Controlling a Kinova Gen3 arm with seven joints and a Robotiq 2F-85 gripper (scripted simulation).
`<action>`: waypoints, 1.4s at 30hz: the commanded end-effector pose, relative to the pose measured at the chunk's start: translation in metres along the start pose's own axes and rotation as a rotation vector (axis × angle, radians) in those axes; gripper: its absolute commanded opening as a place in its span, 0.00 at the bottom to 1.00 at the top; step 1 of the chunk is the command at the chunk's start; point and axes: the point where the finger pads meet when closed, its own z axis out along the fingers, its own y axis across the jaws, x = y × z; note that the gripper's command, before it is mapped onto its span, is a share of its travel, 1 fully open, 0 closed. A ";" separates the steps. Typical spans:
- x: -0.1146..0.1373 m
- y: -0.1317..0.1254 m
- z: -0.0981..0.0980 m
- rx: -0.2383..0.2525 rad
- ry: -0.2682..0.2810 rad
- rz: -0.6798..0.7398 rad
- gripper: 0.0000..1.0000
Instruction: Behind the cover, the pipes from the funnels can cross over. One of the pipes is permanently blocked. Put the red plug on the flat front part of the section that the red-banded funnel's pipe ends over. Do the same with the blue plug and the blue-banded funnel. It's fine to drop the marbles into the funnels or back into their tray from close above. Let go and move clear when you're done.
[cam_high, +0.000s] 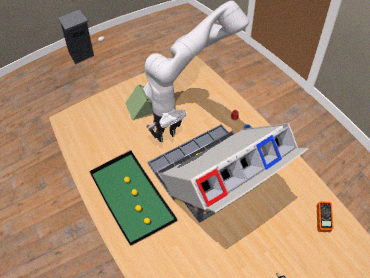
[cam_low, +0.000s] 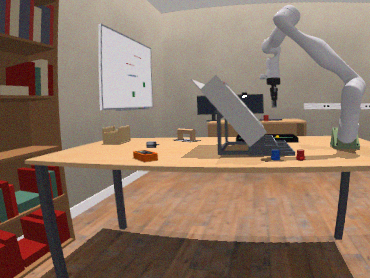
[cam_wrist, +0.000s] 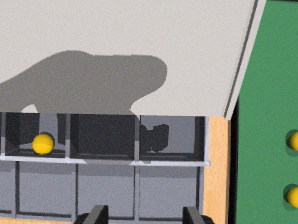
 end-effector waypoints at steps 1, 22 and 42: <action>-0.003 0.030 0.018 -0.001 -0.002 0.003 0.50; -0.021 0.124 0.043 -0.002 -0.001 0.003 0.50; -0.031 0.183 0.058 -0.002 0.001 0.003 0.50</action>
